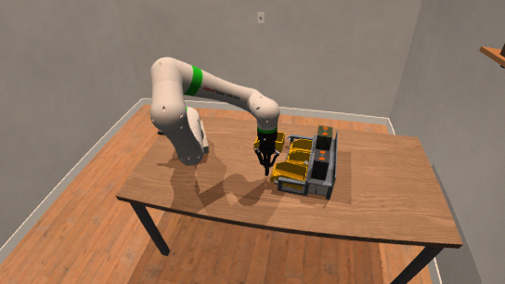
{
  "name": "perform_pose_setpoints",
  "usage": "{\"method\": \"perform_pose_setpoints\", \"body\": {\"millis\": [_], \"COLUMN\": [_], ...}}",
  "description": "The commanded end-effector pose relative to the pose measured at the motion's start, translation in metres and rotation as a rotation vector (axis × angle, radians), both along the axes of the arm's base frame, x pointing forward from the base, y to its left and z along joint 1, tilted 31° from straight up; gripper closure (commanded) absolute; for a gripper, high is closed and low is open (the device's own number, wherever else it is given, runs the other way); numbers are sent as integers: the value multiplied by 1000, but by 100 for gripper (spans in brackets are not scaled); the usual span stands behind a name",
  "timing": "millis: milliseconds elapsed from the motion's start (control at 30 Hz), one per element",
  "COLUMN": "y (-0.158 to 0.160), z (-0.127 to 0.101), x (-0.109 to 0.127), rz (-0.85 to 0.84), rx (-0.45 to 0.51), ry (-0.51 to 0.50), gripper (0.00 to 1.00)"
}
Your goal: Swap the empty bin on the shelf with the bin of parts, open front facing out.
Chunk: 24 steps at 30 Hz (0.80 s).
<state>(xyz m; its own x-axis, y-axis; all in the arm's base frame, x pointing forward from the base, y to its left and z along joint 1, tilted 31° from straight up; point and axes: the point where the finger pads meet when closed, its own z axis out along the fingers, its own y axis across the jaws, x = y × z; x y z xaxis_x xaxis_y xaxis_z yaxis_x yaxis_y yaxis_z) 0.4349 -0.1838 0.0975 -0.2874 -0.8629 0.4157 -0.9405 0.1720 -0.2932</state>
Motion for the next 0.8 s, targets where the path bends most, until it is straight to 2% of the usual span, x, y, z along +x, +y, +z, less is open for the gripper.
{"method": "perform_pose_setpoints", "body": {"millis": [0,300,767], "y": [0,-2,-2], "z": [2,5,5], "x": [5,14,14], "rz": [1,1,1], "rx": [0,0,0], "ry": [-1,-1,-1], "gripper": [90,90,90]}}
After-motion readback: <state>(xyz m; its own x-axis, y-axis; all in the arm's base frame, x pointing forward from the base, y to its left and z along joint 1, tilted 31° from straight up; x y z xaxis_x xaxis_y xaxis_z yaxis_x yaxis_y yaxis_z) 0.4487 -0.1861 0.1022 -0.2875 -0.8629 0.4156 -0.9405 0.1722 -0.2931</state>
